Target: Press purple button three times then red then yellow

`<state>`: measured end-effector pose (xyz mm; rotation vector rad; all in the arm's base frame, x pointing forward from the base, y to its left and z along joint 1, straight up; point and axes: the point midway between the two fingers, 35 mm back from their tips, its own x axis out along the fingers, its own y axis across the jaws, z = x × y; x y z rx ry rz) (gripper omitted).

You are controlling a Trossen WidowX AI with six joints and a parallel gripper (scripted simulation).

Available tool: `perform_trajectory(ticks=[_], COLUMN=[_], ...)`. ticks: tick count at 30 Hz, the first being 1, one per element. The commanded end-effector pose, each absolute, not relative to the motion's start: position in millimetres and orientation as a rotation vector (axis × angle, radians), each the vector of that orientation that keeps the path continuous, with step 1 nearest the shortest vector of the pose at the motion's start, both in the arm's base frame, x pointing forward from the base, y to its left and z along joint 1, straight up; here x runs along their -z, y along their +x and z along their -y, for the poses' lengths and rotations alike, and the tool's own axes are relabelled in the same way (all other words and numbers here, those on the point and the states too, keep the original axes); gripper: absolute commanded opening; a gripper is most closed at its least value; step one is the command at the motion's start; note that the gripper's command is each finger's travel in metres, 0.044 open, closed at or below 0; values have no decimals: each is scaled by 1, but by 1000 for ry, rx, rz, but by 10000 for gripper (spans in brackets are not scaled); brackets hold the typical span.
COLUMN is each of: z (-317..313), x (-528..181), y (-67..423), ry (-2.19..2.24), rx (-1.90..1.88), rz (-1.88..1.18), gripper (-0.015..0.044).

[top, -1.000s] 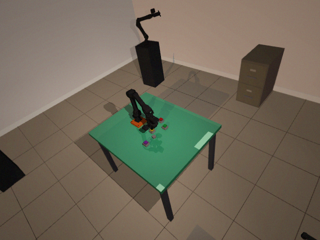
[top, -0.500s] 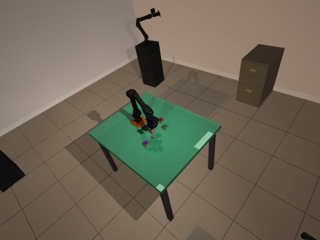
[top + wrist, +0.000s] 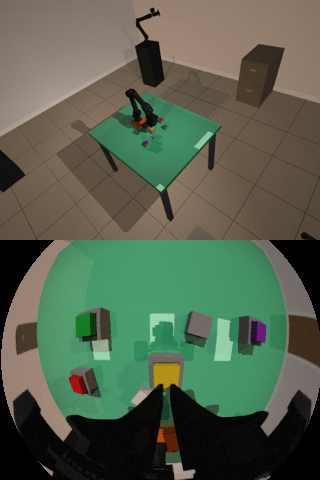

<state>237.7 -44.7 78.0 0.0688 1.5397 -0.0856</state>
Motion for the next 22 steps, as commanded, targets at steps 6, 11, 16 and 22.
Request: perform_trajectory(ticks=[6, 11, 16, 22], z=[-36, -109, -175, -178], x=[-107, -127, -143, -143], y=[270, 274, 260, 259], ry=[74, 79, 83, 83], rx=[77, 72, 68, 68], rz=[-1541, -1541, -1543, -1543], gripper=[230, 361, 400, 400])
